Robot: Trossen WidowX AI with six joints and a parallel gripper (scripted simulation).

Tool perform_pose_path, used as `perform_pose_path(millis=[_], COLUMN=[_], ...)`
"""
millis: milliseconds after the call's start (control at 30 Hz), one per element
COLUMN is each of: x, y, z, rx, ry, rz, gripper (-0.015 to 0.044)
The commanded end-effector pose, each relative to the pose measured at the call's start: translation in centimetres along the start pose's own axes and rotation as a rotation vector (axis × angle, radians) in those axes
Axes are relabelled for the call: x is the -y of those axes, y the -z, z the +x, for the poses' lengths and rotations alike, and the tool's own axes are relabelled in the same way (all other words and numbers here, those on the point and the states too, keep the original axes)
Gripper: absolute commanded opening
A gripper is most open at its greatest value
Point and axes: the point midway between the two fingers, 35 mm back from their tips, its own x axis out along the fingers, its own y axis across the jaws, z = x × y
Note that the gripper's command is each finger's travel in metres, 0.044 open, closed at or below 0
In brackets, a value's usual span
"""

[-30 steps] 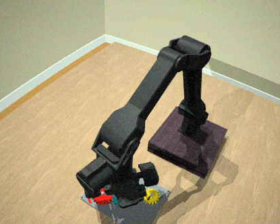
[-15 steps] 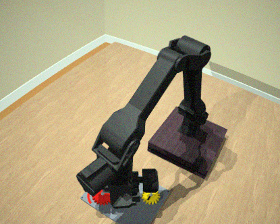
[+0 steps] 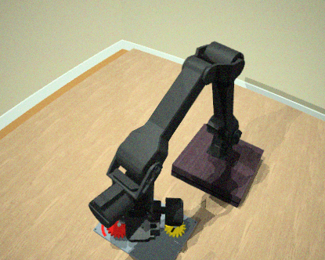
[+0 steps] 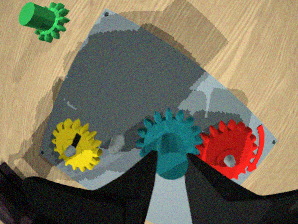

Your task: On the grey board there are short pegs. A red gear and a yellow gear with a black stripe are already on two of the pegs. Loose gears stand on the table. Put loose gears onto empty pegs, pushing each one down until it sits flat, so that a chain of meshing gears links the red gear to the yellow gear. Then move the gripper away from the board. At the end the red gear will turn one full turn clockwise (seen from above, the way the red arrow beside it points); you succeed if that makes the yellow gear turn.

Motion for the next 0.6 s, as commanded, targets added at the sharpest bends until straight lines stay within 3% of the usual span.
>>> perform_pose_path(millis=[0, 400, 567], x=[-0.05, 0.06, 0.04], y=[0.0, 0.06, 0.05], z=[0.14, 0.29, 0.14], rx=[0.0, 0.0, 0.0], ry=[0.0, 0.0, 0.0], rz=[-0.069, -0.315, -0.262], gripper=[0.0, 0.0, 0.0131])
